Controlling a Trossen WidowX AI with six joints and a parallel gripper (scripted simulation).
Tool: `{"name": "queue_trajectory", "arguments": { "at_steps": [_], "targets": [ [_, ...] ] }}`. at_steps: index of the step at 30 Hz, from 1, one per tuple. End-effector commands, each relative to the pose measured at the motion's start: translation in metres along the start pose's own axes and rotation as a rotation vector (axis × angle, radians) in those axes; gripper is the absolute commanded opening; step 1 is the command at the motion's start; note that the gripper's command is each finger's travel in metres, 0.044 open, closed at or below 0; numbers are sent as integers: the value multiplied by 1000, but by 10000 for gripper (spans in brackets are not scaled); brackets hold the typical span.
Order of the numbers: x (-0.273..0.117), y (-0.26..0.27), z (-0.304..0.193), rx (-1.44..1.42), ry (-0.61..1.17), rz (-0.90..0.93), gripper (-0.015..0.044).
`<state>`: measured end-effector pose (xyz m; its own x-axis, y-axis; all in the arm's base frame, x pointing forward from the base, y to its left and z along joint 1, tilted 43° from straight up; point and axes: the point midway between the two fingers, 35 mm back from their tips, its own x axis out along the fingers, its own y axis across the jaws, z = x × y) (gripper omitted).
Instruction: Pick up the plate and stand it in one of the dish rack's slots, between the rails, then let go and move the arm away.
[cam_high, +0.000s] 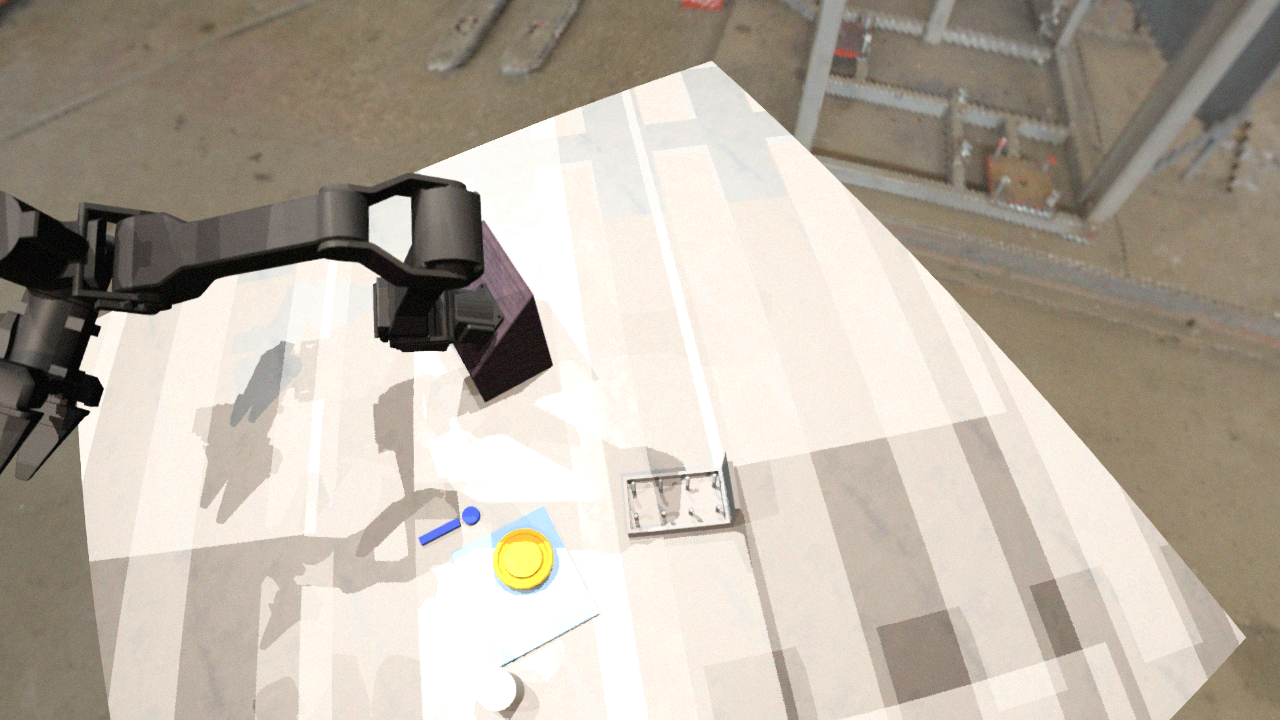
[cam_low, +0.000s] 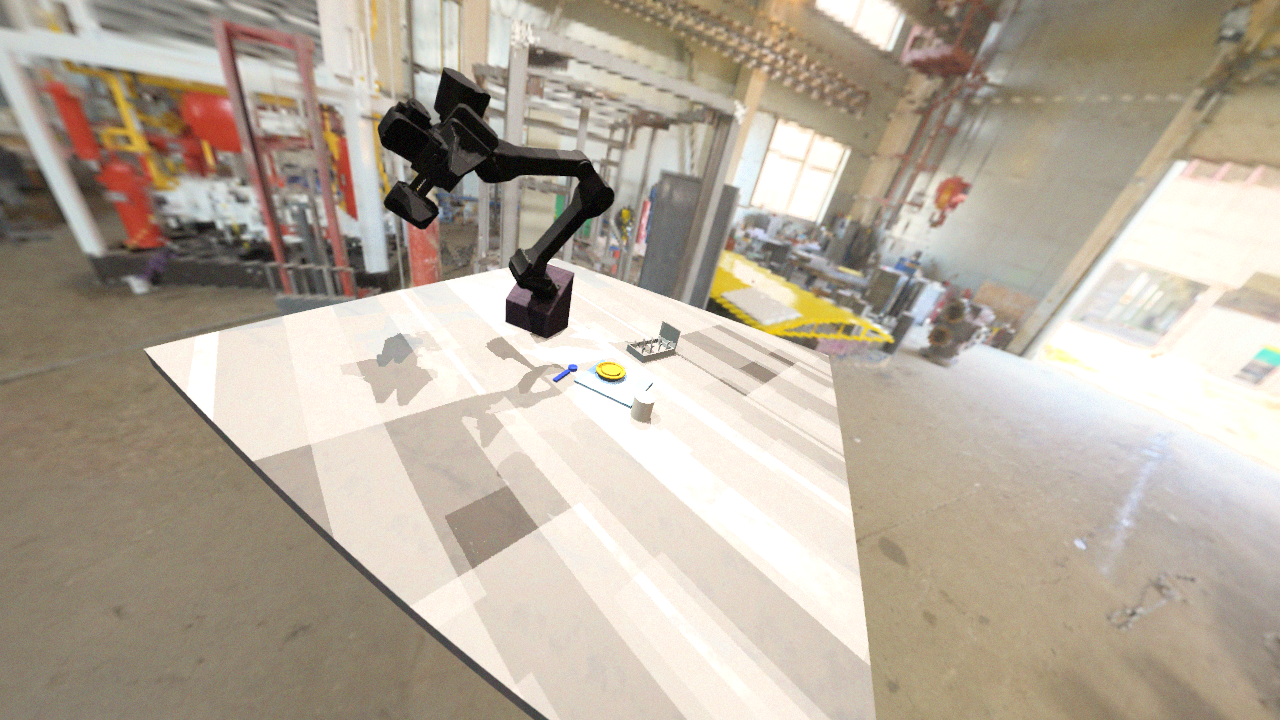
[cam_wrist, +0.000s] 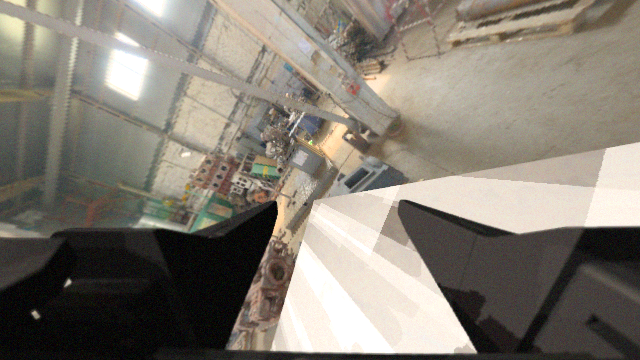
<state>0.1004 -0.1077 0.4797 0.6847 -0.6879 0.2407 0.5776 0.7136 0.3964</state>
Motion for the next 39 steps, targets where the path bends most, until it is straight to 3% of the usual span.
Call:
{"name": "queue_trajectory", "arguments": {
  "at_steps": [1,20,39],
  "targets": [
    [0,0,0,2,-1,1,400],
    [28,-54,9,224,-36,13,400],
    [77,-103,-31,400,68,-71,400]
  ]
}}
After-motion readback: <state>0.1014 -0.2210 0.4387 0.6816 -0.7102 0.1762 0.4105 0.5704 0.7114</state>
